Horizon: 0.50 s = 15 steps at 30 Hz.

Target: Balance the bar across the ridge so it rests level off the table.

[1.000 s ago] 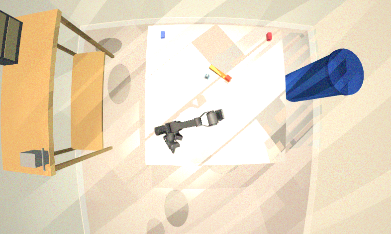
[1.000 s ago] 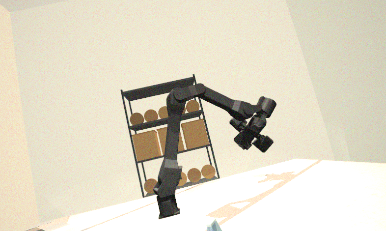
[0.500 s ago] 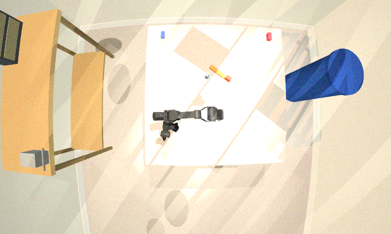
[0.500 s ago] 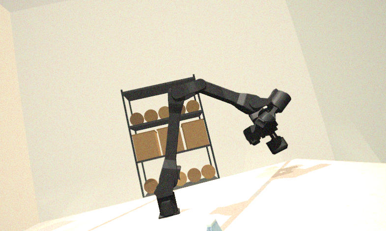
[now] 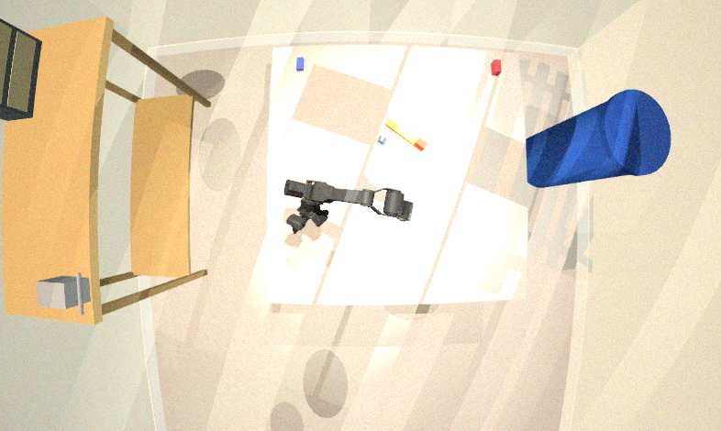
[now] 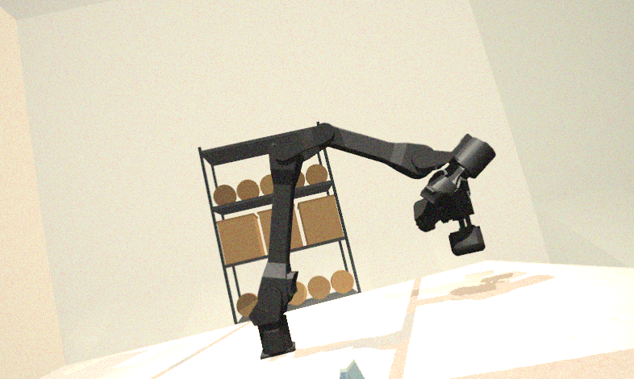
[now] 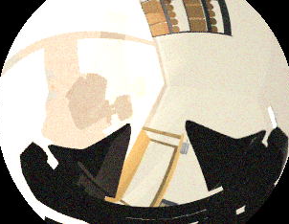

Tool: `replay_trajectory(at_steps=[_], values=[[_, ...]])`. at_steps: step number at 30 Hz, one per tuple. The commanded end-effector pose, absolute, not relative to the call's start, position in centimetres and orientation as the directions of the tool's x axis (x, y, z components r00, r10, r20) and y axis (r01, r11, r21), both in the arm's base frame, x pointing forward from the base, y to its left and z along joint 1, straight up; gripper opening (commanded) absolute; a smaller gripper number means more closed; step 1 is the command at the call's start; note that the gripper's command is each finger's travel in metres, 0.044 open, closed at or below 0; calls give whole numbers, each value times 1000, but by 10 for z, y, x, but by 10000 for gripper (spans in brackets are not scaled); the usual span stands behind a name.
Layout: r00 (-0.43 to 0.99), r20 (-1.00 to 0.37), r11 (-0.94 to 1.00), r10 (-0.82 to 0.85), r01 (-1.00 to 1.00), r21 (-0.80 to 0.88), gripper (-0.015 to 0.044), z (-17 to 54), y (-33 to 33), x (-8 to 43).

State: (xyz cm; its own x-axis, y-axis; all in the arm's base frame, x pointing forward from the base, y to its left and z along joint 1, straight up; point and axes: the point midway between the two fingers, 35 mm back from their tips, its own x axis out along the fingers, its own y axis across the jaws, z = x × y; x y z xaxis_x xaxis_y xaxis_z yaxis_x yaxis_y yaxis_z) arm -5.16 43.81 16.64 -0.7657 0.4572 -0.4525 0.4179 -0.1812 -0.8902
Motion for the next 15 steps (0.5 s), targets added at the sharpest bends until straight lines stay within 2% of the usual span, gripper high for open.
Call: replay_trajectory(at_steps=[1,15], values=[[-707,-488,-294,512,390,-873,315,165,441,-19],[-508,-602,-610,615,176,-772,315,153,428,83]])
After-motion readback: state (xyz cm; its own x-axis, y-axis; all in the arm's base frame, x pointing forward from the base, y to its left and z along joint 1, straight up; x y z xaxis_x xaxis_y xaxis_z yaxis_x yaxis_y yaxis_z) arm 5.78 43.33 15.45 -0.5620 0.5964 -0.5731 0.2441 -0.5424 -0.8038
